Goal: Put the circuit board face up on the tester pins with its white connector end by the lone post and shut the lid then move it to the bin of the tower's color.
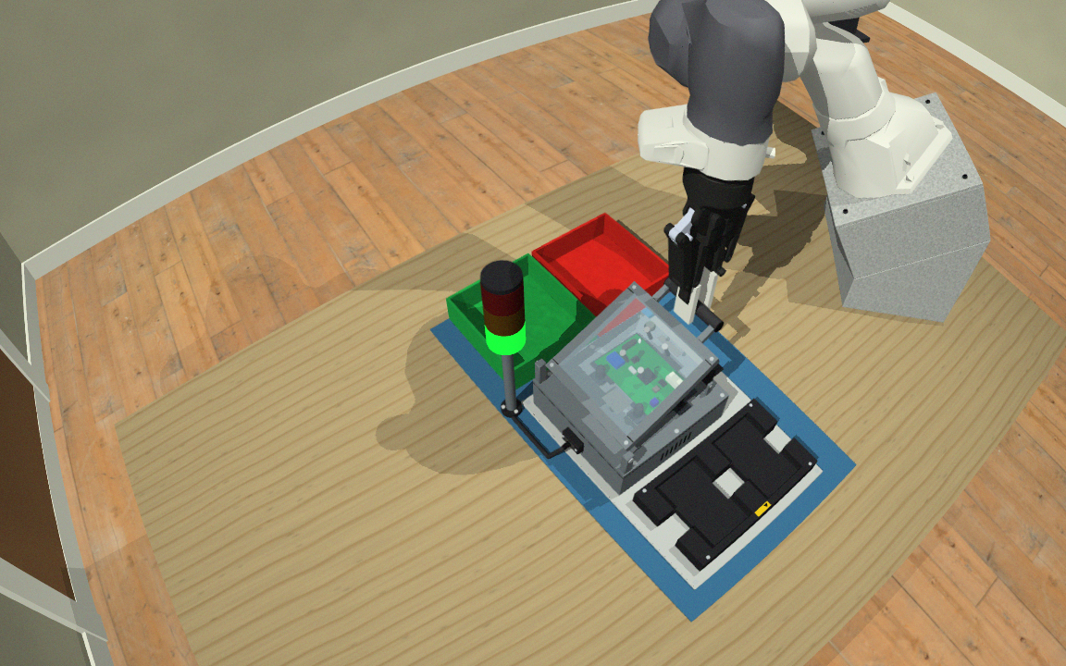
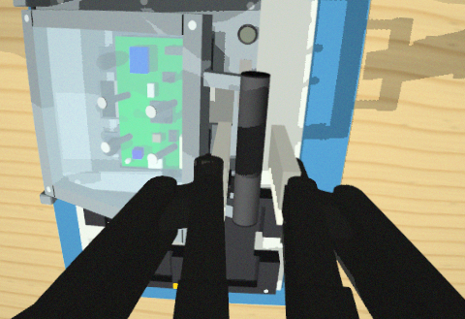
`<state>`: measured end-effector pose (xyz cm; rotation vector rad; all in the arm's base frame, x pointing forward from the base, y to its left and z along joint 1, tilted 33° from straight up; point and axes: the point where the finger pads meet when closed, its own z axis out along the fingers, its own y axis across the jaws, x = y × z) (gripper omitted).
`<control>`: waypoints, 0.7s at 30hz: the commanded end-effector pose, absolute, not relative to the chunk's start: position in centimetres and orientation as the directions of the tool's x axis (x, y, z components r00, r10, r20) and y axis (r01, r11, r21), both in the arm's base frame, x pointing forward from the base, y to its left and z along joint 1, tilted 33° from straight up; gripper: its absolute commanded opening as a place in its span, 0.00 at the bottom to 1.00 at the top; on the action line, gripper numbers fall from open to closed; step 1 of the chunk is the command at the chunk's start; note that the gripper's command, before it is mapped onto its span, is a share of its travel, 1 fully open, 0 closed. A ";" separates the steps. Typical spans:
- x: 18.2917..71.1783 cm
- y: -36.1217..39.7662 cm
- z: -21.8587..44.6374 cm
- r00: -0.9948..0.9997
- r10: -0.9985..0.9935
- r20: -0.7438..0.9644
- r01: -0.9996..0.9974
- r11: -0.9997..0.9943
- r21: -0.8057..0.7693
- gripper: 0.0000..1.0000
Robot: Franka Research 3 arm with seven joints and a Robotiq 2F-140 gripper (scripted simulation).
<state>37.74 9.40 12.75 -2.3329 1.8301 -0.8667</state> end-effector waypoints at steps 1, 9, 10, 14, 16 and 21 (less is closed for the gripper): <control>37.7 9.5 12.7 0.139 -0.911 0.389 -0.880 -0.294 -0.374 0.16; 37.7 9.5 12.7 0.139 -0.911 0.389 -0.880 -0.294 -0.374 0.00; 37.7 9.5 12.7 0.139 -0.911 0.389 -0.880 -0.294 -0.374 0.00; 37.7 9.5 12.7 0.139 -0.911 0.389 -0.880 -0.294 -0.374 0.00; 37.7 9.5 12.7 0.139 -0.911 0.389 -0.880 -0.294 -0.374 0.00; 37.7 9.5 12.7 0.139 -0.911 0.389 -0.880 -0.294 -0.374 0.00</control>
